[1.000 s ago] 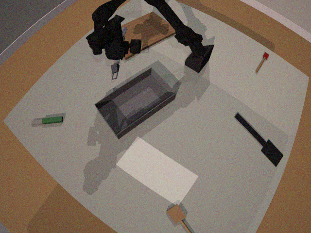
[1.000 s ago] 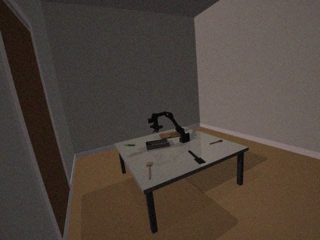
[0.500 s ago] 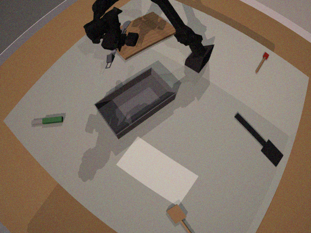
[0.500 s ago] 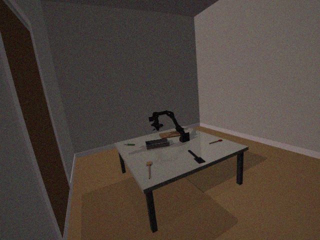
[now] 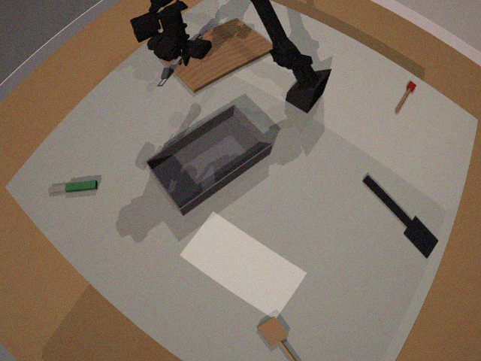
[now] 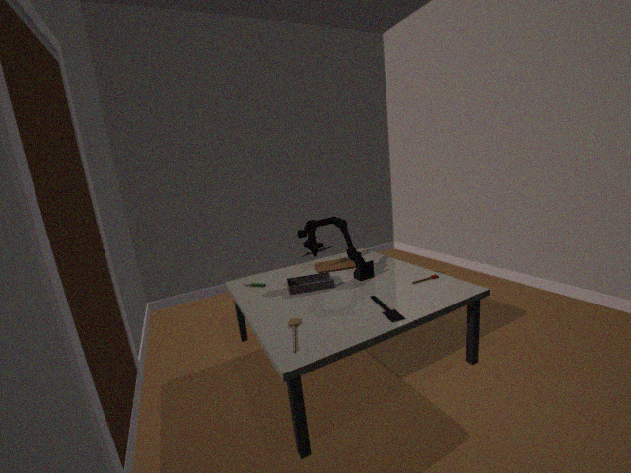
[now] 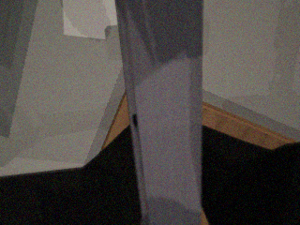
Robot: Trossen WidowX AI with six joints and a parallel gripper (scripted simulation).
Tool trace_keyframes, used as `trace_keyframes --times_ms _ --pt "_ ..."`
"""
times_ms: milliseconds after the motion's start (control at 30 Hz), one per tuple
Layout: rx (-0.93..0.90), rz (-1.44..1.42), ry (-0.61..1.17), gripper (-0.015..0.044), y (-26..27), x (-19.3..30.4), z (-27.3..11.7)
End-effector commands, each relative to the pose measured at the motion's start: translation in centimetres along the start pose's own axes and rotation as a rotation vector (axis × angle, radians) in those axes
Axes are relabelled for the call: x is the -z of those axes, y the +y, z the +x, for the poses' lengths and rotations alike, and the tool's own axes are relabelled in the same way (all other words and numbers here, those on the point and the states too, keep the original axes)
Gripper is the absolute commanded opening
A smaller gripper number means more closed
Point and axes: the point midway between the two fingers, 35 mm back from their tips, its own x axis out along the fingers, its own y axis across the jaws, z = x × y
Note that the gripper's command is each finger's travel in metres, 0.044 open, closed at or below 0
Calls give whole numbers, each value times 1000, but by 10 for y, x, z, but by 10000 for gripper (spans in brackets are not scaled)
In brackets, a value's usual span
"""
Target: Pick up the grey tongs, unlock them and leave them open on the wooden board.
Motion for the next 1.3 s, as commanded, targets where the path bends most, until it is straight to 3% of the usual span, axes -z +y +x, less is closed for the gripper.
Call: trace_keyframes --times_ms 0,1267 --pt "-6 56 -13 -150 -7 19 -1" --pt "104 477 -29 -150 -27 158 -29"
